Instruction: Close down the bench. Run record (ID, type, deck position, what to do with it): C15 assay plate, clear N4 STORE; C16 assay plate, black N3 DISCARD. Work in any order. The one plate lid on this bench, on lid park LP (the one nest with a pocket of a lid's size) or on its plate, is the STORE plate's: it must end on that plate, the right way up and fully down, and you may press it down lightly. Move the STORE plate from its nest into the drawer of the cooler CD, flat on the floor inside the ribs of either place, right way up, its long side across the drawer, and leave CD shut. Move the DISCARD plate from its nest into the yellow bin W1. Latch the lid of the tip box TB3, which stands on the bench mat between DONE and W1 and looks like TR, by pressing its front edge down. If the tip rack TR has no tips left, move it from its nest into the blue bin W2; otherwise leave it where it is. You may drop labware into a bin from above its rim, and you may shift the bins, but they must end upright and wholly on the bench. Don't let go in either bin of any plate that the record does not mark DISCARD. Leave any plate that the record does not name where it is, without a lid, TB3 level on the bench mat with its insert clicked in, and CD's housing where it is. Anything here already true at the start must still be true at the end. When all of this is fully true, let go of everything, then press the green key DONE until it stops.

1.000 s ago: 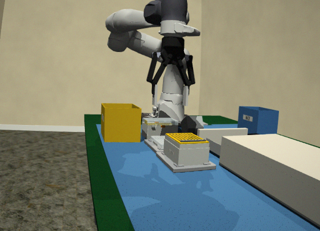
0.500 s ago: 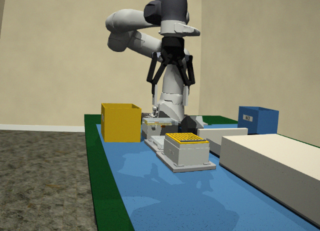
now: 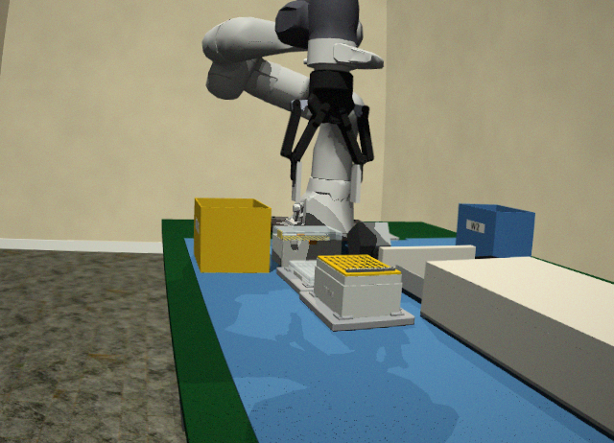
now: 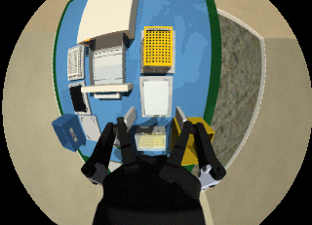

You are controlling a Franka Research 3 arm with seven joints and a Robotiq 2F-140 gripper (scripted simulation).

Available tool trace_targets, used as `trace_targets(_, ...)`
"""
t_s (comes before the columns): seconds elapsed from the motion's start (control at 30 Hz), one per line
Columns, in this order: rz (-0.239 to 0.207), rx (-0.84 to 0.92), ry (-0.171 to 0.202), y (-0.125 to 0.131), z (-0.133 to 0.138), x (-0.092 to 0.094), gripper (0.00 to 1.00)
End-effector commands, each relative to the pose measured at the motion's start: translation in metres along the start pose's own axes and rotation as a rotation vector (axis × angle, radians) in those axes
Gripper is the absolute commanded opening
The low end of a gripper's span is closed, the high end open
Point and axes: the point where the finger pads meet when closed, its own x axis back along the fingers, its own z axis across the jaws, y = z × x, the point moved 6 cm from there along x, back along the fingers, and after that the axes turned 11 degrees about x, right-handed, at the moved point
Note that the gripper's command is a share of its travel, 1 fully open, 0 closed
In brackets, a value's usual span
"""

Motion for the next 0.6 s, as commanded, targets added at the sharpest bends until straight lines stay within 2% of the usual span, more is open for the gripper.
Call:
trace_targets(0.0,-0.002,0.004,-0.002,0.001,0.001,-0.002,0.66)
trace_targets(0.57,-0.002,0.004,-0.002,0.001,0.001,-0.022,0.66)
